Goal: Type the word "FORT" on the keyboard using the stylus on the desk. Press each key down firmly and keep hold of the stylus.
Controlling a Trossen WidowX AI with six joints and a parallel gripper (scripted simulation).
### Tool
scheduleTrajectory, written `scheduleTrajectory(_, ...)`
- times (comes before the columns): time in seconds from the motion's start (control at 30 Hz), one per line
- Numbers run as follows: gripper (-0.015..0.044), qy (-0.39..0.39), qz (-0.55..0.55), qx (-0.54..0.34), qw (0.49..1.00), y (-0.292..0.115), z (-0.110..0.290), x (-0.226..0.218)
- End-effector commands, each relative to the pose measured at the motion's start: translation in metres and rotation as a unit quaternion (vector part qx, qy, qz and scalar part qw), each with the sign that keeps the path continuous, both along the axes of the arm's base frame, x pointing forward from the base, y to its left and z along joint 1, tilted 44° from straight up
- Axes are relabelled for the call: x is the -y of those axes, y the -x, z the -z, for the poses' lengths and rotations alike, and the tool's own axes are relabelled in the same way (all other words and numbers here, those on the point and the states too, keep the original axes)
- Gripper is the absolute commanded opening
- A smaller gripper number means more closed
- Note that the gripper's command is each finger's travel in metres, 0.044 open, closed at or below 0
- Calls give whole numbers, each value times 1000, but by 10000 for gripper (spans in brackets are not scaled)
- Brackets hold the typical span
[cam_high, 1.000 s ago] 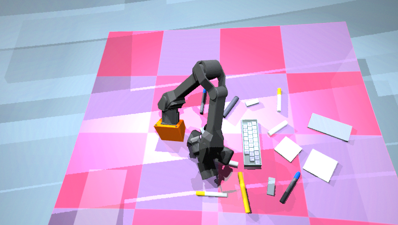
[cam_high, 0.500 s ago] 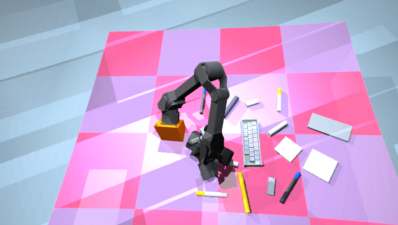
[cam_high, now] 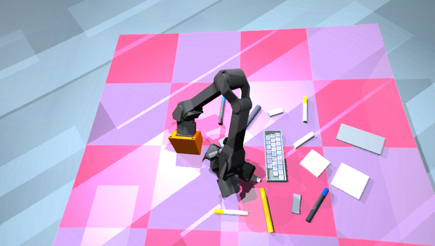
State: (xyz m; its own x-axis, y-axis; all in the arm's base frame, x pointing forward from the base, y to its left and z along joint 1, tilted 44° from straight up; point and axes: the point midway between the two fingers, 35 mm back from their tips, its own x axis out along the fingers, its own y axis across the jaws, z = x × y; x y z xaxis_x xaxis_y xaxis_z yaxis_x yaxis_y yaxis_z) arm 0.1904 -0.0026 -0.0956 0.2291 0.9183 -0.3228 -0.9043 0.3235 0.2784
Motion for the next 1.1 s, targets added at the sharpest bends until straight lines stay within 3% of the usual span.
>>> scheduleTrajectory(0.0,124,0,0,0,1000,0,0,0)
scheduleTrajectory(0.1,45,0,0,0,1000,0,0,0)
scheduleTrajectory(0.33,0,0,0,0,1000,0,0,0)
scheduleTrajectory(0.8,0,0,1,-1,1000,1,-35,34)
scheduleTrajectory(1.07,0,7,-16,-18,1000,-2,-33,34)
